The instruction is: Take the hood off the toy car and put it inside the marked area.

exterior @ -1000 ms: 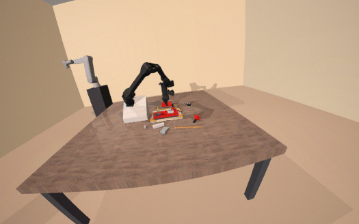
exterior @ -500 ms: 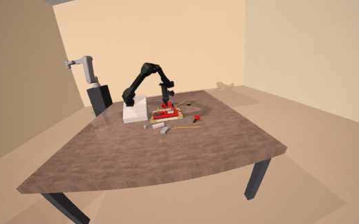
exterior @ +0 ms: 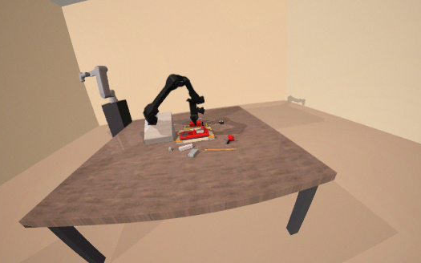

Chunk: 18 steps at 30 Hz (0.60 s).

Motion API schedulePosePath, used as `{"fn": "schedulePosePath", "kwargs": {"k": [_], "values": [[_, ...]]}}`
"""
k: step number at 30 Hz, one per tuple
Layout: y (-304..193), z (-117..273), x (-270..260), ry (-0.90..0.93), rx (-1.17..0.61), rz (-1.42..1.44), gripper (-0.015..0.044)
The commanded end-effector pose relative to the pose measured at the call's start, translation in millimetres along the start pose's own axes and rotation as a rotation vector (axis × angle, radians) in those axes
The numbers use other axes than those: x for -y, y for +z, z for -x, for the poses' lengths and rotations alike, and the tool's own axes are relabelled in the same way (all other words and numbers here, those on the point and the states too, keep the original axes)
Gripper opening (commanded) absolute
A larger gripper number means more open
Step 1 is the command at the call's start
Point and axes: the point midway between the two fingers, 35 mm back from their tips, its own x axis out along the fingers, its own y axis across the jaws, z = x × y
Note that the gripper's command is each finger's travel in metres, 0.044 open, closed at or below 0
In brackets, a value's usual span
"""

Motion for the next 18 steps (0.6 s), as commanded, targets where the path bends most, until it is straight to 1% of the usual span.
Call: {"fn": "schedulePosePath", "kwargs": {"k": [1,12,18], "values": [[-1.3,-3.1,1.5,-0.006,-0.001,0.005,0.0],[-1.5,-7.7,1.7,-0.007,-0.001,0.005,0.0],[-0.2,-5.8,0.3,-0.001,0.0,0.0,0.0157]]}}
